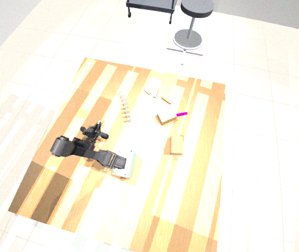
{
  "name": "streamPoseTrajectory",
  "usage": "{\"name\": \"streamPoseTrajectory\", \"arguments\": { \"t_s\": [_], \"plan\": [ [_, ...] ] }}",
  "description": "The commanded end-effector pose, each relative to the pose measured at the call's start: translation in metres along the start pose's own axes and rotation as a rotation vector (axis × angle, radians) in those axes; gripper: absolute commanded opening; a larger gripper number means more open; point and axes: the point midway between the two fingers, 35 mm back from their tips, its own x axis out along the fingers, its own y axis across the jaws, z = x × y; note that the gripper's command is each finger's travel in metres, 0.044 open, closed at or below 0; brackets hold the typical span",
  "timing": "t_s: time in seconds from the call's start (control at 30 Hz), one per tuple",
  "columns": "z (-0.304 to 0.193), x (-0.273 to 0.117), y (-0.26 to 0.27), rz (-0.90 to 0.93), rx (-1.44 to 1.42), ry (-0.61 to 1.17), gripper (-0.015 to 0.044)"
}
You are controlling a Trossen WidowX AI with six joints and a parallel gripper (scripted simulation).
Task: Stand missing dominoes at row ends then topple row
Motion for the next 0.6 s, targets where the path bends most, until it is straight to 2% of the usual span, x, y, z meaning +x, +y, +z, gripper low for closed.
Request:
{"name": "streamPoseTrajectory", "arguments": {
  "t_s": [0.0,0.57],
  "plan": [
    [-0.007,0.001,0.0,-0.002,0.006,-0.005,0.0022],
    [-0.041,0.001,-0.008,-0.002,0.002,-0.003,0.0022]
  ]
}}
